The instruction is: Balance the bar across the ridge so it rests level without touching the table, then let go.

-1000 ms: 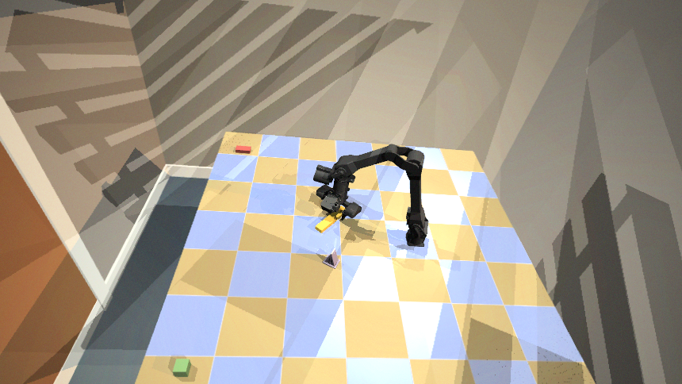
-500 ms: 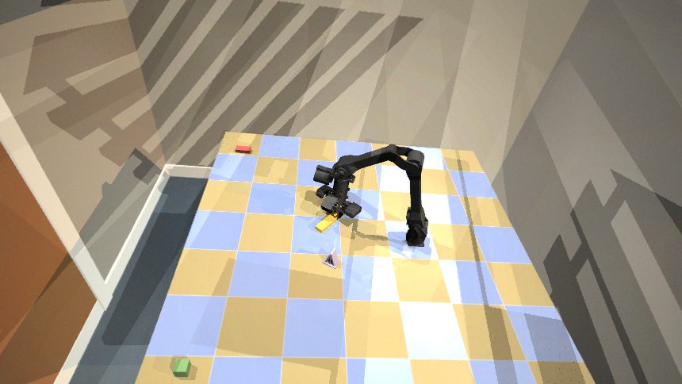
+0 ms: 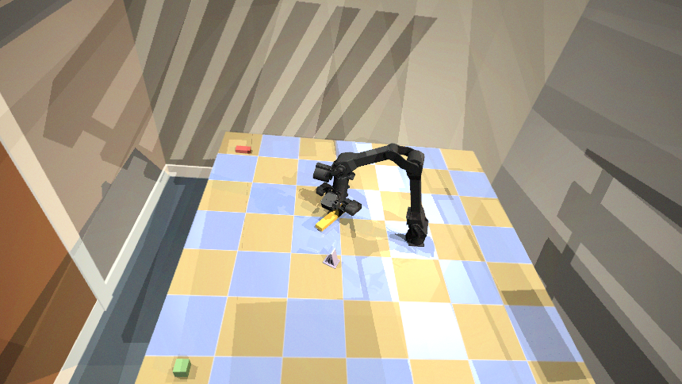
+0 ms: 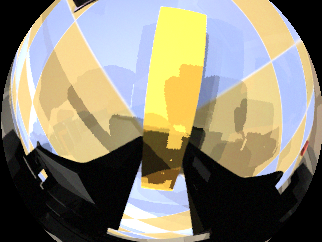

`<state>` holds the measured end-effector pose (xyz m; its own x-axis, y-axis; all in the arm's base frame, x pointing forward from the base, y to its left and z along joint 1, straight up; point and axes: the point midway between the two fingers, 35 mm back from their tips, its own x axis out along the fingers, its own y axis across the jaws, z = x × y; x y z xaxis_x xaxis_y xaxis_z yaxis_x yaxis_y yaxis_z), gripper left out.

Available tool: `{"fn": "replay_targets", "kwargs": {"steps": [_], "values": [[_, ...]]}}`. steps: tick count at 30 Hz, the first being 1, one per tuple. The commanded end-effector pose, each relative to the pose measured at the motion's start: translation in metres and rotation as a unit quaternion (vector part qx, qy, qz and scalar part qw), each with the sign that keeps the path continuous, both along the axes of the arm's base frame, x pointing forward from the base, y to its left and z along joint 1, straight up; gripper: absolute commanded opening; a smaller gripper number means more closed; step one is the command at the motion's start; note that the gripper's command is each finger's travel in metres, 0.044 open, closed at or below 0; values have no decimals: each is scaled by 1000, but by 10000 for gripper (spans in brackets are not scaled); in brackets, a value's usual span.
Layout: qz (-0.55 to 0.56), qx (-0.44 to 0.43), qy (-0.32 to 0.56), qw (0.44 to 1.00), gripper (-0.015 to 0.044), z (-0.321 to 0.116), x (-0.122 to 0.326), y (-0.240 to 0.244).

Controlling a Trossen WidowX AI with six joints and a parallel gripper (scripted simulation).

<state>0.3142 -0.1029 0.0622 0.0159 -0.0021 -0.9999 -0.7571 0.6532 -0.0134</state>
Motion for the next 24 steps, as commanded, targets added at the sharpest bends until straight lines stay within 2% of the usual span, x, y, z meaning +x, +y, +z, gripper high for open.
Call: {"fn": "replay_targets", "kwargs": {"steps": [1,24], "values": [[-1,-3,-7,1000,0,14,3,-1],[-2,-3,-6,1000,0,73,1,-1]]}}
